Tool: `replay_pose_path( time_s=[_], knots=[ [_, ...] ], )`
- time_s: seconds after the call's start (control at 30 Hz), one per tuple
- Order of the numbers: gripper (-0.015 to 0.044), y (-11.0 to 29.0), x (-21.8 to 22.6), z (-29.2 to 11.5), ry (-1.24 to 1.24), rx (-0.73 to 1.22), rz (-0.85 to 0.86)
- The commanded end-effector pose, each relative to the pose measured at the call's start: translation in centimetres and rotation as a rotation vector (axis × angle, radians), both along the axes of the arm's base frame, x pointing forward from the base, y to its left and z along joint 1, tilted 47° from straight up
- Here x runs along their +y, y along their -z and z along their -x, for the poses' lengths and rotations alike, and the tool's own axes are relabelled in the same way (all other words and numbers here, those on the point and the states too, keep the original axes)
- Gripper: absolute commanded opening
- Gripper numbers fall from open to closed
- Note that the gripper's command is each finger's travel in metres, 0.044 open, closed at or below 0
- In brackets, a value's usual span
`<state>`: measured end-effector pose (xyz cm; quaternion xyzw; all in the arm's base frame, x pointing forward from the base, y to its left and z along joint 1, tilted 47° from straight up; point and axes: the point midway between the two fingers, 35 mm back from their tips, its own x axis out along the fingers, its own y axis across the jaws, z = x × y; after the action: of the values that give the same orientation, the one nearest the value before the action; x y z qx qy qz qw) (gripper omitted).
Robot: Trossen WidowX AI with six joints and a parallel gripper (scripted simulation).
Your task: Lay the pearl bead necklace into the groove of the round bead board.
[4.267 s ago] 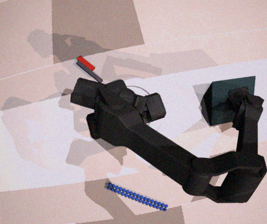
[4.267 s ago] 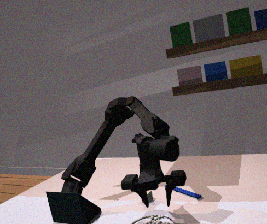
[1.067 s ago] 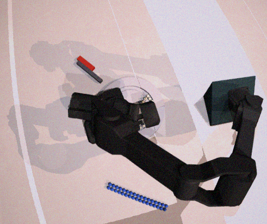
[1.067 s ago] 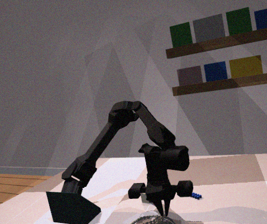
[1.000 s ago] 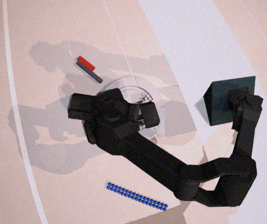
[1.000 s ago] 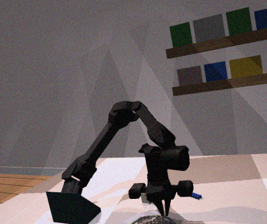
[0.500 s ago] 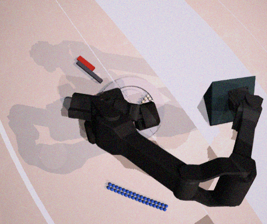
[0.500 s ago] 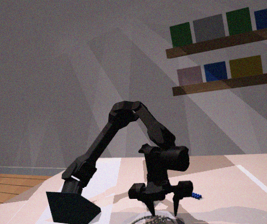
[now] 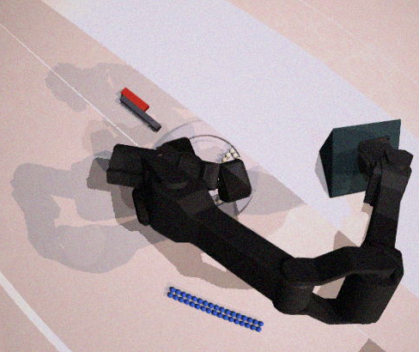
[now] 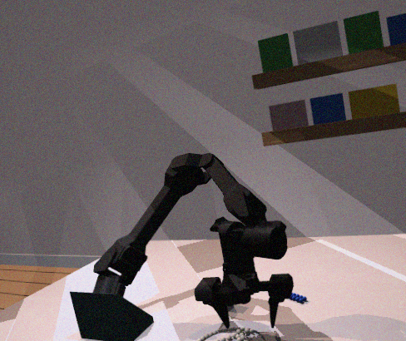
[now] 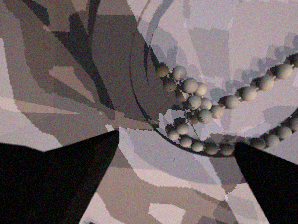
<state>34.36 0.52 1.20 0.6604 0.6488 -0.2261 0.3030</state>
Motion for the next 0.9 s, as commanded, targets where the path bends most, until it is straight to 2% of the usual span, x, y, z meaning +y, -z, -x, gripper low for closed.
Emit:
replay_pose_path(
  time_s=[0.0, 0.2, 0.3, 0.6, 0.87],
  knots=[
    [0.044, 0.0, 0.0, 0.0, -0.004, -0.005, 0.001],
    [0.044, 0.0, 0.0, 0.0, -0.004, -0.005, 0.001],
    [0.0361, 0.3, -0.7, 0.4, -0.085, -0.089, 0.011],
    [0.0125, 2.1, -4.4, 3.5, -0.585, -0.601, 0.062],
    [0.012, 3.4, -7.0, 6.7, -1.009, -1.037, 0.089]
  ],
)
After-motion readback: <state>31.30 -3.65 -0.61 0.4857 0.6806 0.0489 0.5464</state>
